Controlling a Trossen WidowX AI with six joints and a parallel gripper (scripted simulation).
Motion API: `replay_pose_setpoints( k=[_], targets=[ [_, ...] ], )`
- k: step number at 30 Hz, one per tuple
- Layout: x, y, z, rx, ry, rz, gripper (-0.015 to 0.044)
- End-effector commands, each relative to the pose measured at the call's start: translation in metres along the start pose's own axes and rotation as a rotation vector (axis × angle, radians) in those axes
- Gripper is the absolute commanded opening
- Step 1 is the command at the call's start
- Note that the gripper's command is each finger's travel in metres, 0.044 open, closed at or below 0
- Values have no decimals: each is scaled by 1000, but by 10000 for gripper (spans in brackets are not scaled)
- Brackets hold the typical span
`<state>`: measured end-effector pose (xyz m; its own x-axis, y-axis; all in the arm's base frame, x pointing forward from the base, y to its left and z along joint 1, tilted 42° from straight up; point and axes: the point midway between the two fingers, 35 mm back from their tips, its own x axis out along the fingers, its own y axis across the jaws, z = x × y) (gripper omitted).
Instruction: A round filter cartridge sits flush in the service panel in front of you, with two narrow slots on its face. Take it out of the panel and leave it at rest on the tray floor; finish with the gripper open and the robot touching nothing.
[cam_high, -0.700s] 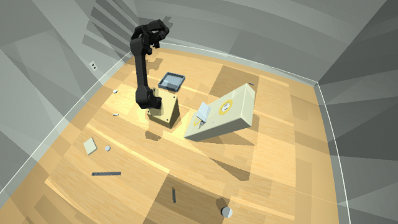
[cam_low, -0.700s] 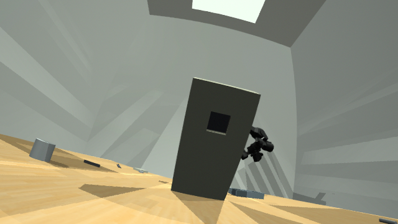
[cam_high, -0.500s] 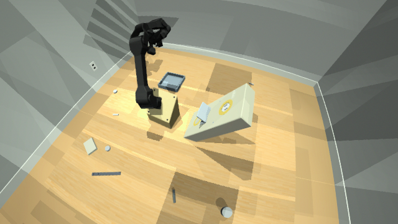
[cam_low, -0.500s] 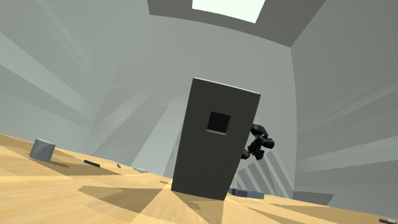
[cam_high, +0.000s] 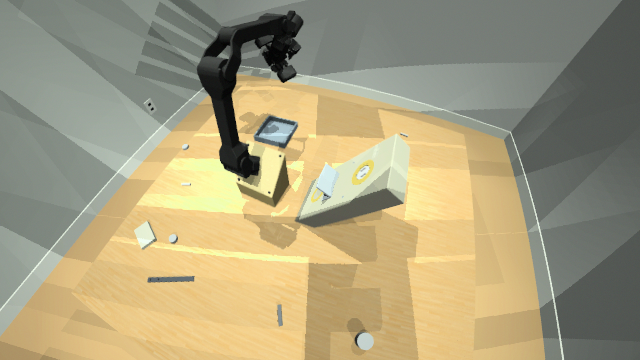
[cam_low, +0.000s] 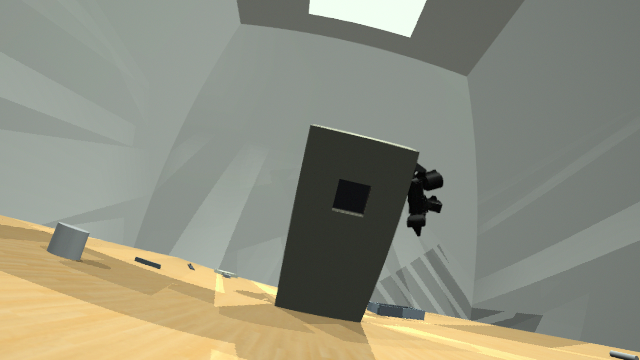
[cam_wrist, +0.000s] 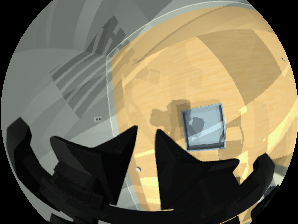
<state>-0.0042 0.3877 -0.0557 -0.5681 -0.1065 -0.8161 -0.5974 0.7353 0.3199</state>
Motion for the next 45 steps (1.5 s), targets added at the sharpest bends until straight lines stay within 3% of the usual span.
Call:
replay_pose_setpoints(
  k=[1,13,24,29,45],
  targets=[
    [-34,-35,18,-55,-171,-84,89],
    [-171,-188,29,-51,-697,-557,89],
    [-270,-323,-67,248,-886,-1134,89],
    [-286,-355,-116,400,-864,-1314,89],
    [-286,-366,-111,401,-863,-1310,89]
  ],
)
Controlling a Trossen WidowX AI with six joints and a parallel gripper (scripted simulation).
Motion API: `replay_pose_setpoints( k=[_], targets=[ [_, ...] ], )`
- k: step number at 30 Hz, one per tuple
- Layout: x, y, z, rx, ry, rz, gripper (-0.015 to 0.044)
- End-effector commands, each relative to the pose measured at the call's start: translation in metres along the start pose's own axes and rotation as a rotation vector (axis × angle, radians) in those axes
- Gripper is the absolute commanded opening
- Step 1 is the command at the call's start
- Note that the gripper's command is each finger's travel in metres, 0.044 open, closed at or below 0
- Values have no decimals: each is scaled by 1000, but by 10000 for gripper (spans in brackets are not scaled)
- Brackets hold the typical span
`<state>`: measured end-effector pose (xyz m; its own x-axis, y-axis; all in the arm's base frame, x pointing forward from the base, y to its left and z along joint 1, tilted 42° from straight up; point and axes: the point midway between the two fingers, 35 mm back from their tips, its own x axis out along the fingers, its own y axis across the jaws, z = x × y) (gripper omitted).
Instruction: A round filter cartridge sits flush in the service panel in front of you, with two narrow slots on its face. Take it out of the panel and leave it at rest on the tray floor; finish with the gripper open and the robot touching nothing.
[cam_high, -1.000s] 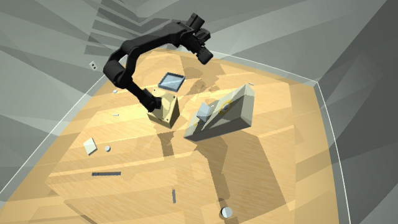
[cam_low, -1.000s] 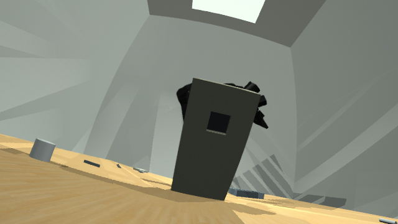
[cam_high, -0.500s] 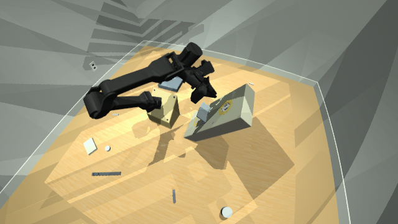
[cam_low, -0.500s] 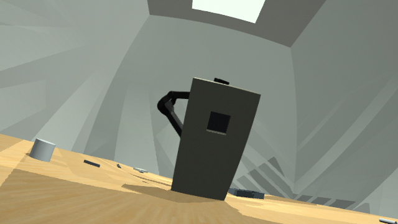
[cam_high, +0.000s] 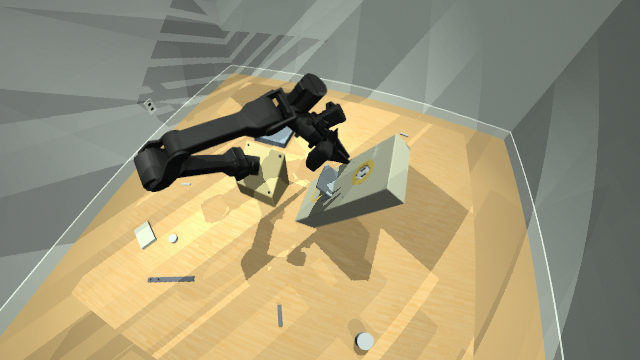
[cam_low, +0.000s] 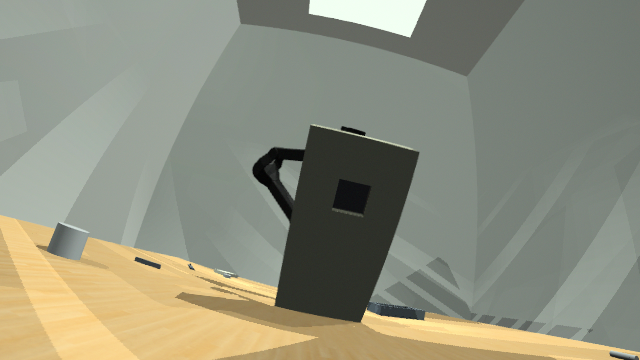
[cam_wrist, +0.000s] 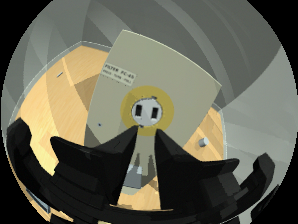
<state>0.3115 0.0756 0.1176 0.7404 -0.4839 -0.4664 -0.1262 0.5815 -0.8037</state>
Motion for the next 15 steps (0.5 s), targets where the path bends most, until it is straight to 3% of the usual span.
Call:
replay_pose_setpoints(
  k=[1,15],
  targets=[
    [6,2,0,-5,1,5,89],
    [28,2,0,-4,1,5,89]
  ],
)
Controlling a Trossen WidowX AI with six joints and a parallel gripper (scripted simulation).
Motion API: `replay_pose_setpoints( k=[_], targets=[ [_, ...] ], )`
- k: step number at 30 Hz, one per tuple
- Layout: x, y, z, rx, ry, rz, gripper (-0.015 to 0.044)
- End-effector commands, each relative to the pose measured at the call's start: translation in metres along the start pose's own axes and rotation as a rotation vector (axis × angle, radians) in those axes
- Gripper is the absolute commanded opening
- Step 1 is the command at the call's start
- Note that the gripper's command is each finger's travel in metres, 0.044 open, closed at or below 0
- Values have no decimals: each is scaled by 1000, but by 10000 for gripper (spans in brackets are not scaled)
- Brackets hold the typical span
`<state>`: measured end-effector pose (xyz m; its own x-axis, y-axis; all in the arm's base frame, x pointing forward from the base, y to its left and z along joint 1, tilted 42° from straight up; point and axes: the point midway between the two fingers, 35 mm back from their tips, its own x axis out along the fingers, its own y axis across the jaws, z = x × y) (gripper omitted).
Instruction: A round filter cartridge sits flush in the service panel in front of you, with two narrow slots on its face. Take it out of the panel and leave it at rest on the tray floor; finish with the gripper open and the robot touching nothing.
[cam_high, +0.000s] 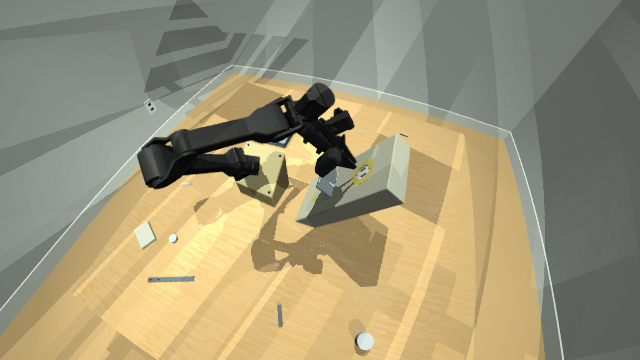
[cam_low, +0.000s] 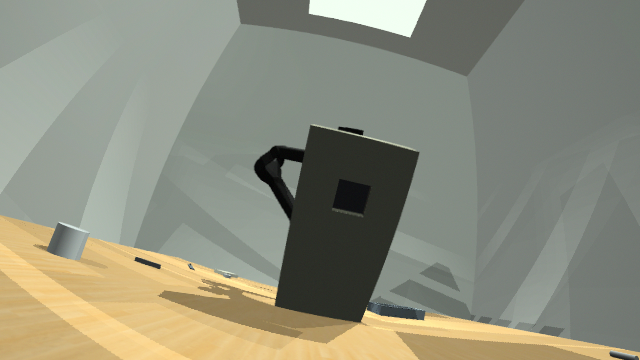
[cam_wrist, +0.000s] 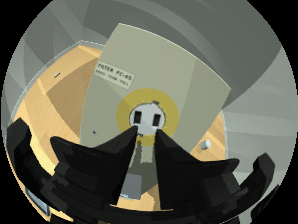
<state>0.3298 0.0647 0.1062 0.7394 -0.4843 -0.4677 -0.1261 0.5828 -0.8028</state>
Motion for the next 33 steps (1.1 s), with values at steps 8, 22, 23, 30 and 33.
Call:
replay_pose_setpoints(
  k=[8,22,23,30,33],
  targets=[
    [17,0,-1,-6,-3,1,89],
    [24,0,-1,-7,-5,-2,89],
    [24,0,-1,-7,-5,-2,89],
    [24,0,-1,-7,-5,-2,89],
    [24,0,-1,-7,-5,-2,89]
  ],
)
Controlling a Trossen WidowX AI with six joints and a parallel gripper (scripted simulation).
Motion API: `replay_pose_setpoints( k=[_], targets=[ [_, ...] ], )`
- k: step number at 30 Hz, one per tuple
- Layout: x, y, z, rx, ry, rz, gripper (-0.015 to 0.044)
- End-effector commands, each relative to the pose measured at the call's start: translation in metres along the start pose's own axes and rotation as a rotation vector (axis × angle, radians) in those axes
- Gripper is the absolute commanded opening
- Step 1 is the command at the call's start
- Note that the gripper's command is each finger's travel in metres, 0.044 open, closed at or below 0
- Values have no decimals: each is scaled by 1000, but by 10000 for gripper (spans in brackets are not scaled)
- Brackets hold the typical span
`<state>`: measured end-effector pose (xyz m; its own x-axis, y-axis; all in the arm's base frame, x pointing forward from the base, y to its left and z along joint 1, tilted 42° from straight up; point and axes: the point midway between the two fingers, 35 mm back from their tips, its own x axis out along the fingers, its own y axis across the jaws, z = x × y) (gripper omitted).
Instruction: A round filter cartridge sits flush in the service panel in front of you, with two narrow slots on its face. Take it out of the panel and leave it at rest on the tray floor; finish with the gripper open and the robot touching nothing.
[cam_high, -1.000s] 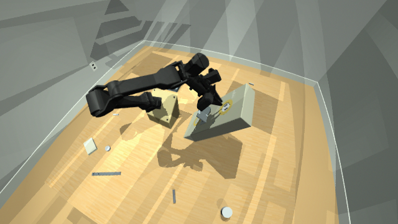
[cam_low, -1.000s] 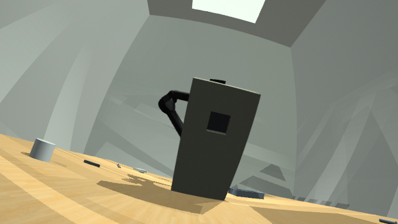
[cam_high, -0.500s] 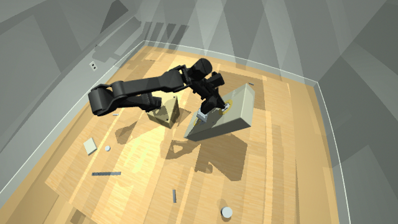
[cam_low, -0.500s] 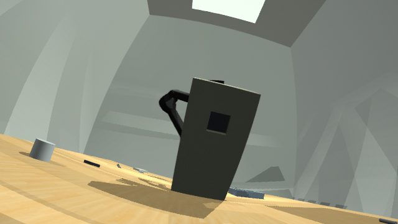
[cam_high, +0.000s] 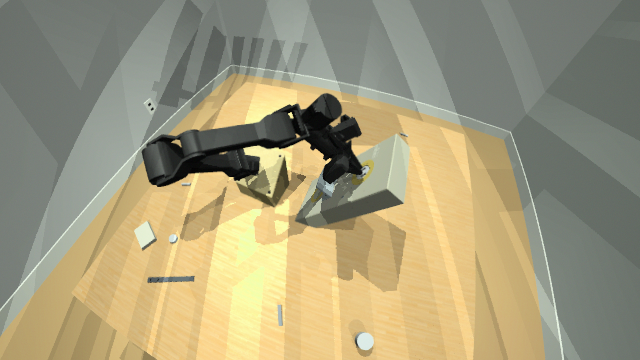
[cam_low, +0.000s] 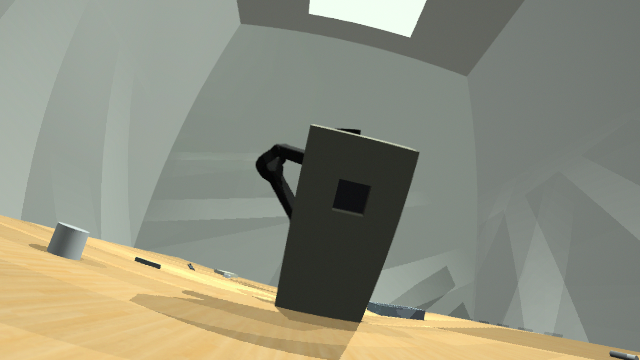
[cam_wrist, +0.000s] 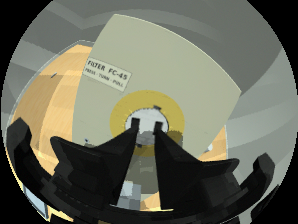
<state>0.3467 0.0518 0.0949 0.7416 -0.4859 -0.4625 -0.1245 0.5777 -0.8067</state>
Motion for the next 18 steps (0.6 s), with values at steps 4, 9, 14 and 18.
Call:
replay_pose_setpoints(
  k=[4,9,14,18],
  targets=[
    [2,0,1,-3,-3,3,89],
    [3,0,1,-3,-3,3,89],
    [3,0,1,-3,-3,3,89],
    [3,0,1,-3,-3,3,89]
  ],
)
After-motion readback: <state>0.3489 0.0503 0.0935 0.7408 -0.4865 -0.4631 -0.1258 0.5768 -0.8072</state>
